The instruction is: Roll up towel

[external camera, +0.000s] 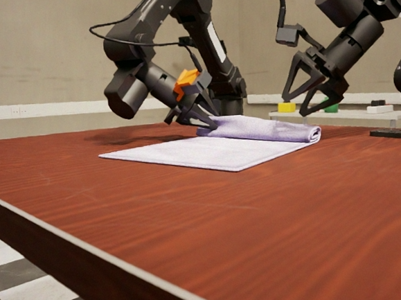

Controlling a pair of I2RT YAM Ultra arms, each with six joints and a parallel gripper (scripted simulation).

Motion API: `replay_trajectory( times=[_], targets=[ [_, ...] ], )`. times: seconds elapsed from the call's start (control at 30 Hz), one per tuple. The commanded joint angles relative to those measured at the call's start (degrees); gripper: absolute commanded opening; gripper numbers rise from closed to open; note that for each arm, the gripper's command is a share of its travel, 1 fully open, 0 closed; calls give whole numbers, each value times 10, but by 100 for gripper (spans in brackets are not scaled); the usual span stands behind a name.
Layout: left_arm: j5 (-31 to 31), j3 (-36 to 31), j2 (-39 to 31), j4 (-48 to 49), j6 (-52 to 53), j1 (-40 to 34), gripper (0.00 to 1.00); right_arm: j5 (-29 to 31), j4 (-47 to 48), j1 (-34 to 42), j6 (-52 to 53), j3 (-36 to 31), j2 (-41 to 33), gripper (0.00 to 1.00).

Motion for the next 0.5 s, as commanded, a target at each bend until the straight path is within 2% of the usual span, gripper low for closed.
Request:
replay_trajectory(
  times=[0.0,0.27,0.47],
  targets=[
    [15,-21,13,39,12,6,98,22,19,5,5,5,17,21],
    [14,-78,62,142,12,2,98,22,19,5,5,5,17,21],
    [13,-78,92,175,9,-1,98,22,19,5,5,5,17,21]
  ],
)
